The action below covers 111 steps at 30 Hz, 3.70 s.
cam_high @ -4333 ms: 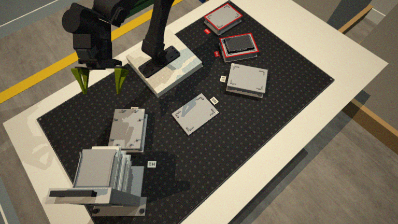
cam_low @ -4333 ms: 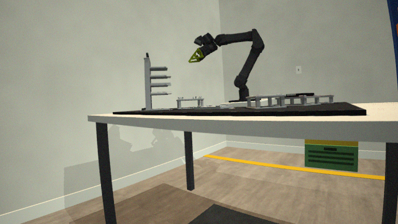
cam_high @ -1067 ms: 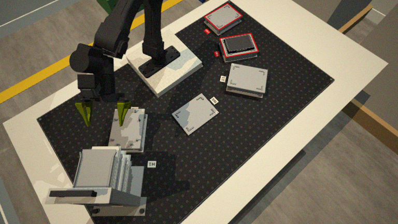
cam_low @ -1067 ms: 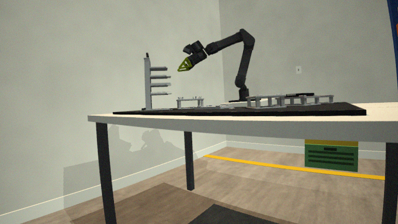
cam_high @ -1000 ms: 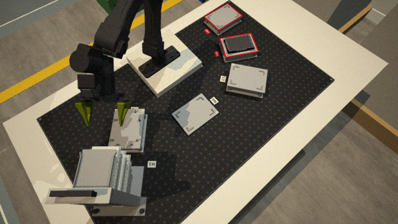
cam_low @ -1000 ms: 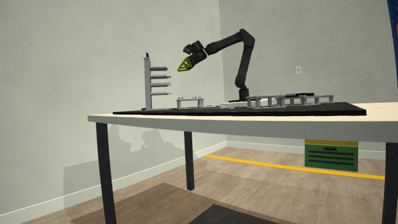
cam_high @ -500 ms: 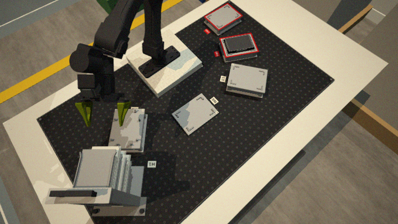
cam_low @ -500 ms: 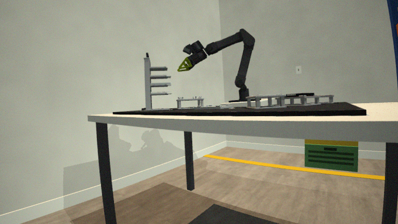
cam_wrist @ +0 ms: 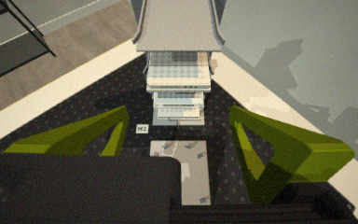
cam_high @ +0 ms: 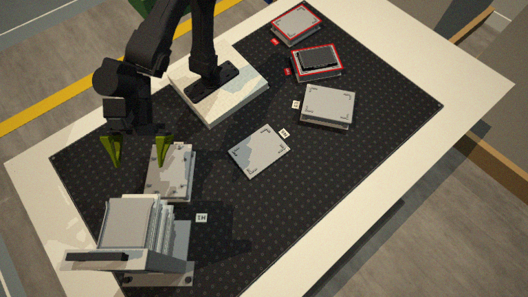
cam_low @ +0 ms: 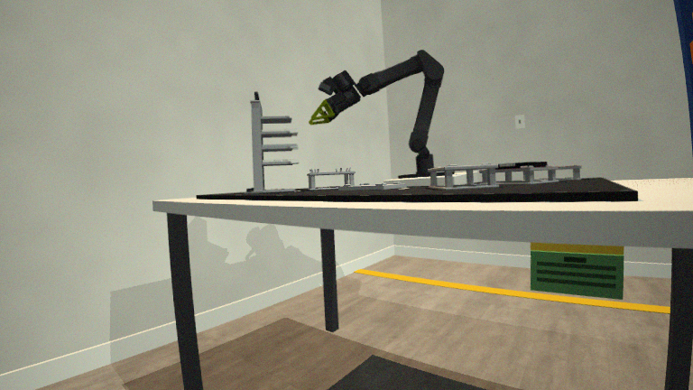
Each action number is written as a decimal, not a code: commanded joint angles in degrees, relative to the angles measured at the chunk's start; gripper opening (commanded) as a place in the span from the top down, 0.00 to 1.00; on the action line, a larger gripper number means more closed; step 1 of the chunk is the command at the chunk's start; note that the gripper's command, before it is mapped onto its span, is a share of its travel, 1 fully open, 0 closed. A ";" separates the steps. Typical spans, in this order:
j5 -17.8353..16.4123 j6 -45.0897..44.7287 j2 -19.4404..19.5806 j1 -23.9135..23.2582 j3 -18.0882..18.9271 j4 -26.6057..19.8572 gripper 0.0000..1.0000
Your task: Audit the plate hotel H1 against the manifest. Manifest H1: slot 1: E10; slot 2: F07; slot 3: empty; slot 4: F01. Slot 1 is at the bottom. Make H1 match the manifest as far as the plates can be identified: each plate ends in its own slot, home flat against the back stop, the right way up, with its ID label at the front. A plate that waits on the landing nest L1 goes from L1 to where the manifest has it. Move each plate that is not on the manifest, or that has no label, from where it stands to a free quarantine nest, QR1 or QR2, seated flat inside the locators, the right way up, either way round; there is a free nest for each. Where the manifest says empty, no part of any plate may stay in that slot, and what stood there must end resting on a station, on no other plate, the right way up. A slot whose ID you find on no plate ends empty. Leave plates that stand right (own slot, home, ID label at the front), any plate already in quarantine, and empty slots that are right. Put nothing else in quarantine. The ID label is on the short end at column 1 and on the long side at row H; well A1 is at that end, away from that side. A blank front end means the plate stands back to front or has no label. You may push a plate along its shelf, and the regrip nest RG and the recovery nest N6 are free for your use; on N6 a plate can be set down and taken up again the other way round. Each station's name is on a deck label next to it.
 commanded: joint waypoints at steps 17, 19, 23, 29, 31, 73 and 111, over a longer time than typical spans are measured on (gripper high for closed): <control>-1.17 -0.69 -2.99 -1.32 -1.55 -1.13 0.00; -1.49 -0.89 -3.68 -1.69 -1.99 -1.47 0.00; -2.15 -1.31 -5.06 -2.45 -2.83 -2.20 0.00; -2.84 -1.76 -6.43 -3.25 -3.63 -2.97 0.00; -2.82 -1.74 -6.41 -3.23 -4.37 -2.20 0.00; -0.78 -0.45 -0.89 -0.88 -12.15 11.65 0.00; 0.41 0.28 2.18 0.49 -10.38 13.26 0.00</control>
